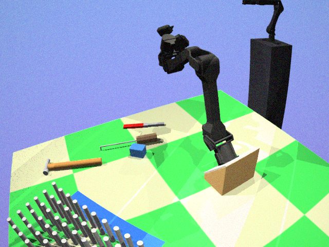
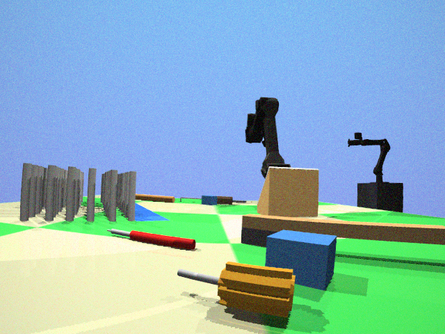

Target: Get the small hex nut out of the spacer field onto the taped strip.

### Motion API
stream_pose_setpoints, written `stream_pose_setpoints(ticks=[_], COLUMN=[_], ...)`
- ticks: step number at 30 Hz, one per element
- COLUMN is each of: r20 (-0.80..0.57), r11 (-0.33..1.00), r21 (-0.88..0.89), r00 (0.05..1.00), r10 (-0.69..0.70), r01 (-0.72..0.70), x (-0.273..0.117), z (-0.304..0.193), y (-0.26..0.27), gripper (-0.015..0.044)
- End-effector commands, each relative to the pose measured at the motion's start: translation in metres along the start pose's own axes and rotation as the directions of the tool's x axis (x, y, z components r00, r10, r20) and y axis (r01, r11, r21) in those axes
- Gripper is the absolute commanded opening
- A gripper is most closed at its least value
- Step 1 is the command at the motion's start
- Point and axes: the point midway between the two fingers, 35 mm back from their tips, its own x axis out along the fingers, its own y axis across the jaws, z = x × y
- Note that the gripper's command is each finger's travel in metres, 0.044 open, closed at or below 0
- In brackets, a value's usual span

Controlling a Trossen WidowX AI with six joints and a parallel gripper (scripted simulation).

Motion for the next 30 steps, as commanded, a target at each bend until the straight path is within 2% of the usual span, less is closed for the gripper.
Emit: stream_pose_setpoints(ticks=[1, 7, 12, 20, 30], r20=[-0.161, -0.401, -0.6, -0.851, -0.983], r11=[0.994, 0.98, 0.961, 0.934, 0.897], r21=[-0.086, -0.177, -0.271, -0.329, -0.186], r00=[0.984, 0.903, 0.773, 0.473, 0.068], r10=[-0.073, -0.153, -0.205, -0.23, -0.173], r01=[0.06, 0.088, 0.044, -0.14, -0.402], x=[-0.016, -0.056, -0.109, -0.22, -0.361], z=[-0.045, -0.108, -0.161, -0.224, -0.244], y=[-0.029, -0.055, -0.073, -0.08, -0.057], gripper=[0.044, 0.044, 0.044, 0.044, 0.044])
